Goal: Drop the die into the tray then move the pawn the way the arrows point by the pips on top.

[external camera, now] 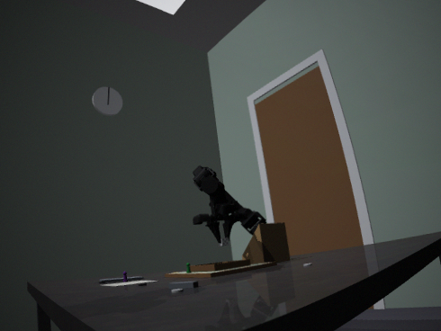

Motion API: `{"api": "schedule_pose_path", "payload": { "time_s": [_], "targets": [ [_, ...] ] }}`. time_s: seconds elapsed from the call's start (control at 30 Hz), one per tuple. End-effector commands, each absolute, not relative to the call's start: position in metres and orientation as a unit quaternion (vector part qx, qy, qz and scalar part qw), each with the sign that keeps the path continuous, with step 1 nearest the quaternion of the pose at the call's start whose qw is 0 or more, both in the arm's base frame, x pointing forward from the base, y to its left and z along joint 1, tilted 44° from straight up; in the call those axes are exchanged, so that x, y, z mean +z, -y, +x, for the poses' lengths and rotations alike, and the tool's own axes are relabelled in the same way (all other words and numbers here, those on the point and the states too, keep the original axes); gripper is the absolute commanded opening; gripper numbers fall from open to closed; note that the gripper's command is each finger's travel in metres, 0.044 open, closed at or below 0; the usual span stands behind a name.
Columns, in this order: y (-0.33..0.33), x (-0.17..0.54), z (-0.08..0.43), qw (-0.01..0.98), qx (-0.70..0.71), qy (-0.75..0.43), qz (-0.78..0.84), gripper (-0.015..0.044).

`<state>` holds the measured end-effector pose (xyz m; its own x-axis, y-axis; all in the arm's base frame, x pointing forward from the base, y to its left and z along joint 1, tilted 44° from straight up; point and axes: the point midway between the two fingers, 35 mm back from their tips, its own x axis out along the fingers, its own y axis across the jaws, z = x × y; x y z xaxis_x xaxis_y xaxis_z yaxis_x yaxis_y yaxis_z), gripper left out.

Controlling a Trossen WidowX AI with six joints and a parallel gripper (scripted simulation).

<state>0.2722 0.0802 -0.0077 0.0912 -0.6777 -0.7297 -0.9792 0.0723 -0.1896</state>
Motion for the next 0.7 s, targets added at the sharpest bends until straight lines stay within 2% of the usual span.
{"api": "schedule_pose_path", "payload": {
  "time_s": [0.0, 0.33, 0.67],
  "targets": [
    [-0.064, 0.003, 0.273, 0.327, 0.237, -0.628, -0.665, 0.0],
    [-0.037, 0.016, 0.27, 0.273, 0.279, -0.611, -0.689, 0.0],
    [-0.032, 0.005, 0.262, 0.336, 0.382, -0.602, -0.616, 0.0]
  ]
}}
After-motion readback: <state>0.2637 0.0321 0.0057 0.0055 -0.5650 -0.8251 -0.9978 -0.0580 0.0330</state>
